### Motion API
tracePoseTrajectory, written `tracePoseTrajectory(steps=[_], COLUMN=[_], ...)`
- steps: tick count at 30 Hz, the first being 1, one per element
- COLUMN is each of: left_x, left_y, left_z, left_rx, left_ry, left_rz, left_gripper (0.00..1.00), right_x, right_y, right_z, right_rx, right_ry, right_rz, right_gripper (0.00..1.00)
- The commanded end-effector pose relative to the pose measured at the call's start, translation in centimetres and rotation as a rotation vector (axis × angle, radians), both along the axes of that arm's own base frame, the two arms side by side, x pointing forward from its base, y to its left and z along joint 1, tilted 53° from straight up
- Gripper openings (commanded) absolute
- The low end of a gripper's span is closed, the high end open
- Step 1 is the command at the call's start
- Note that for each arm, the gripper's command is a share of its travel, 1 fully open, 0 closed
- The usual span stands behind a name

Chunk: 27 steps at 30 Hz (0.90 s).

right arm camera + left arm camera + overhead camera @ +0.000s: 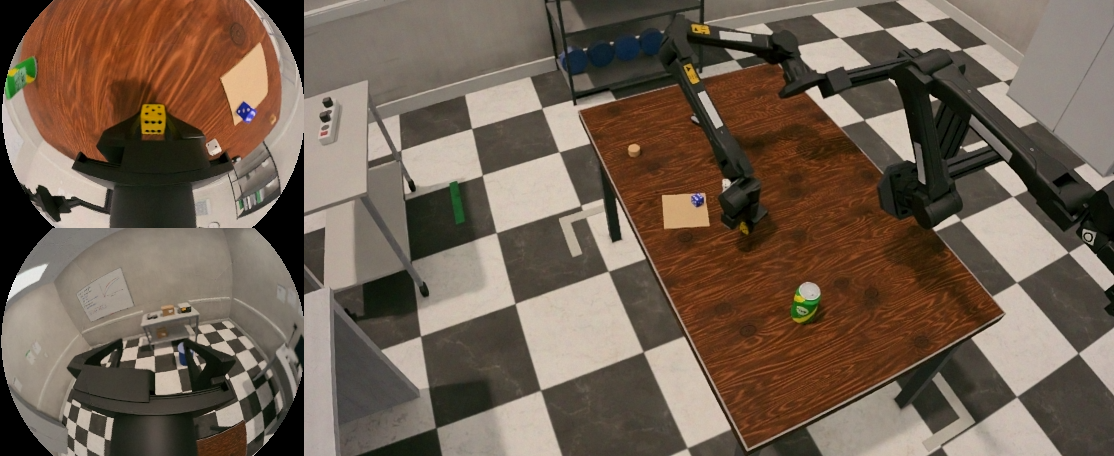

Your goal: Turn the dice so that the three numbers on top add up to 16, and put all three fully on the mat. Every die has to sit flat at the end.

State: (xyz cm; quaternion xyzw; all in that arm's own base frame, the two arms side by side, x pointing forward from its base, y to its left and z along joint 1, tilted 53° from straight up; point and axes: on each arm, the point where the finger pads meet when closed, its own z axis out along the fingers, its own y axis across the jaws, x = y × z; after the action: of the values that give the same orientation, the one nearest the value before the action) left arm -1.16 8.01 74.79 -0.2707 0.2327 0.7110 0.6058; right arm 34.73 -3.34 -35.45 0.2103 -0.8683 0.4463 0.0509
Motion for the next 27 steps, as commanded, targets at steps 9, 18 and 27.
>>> tracePoseTrajectory(steps=[9, 18, 27], left_x=[0.4, 0.4, 0.4], left_y=[-2.9, -2.9, -2.9], left_z=[2.3, 2.3, 2.3], left_rx=[0.068, 0.068, 0.068], left_ry=[0.008, 0.008, 0.008], left_rz=[0.007, 0.007, 0.007], left_gripper=[1.00, 1.00, 1.00], right_x=[1.6, -0.8, 5.5], right_y=[8.4, 7.2, 6.4], right_z=[5.4, 5.2, 9.4], right_rx=[0.023, -0.006, 0.027], right_ry=[-0.064, -0.015, -0.083], right_rz=[0.021, 0.001, -0.029], right_gripper=[0.26, 0.26, 0.26])
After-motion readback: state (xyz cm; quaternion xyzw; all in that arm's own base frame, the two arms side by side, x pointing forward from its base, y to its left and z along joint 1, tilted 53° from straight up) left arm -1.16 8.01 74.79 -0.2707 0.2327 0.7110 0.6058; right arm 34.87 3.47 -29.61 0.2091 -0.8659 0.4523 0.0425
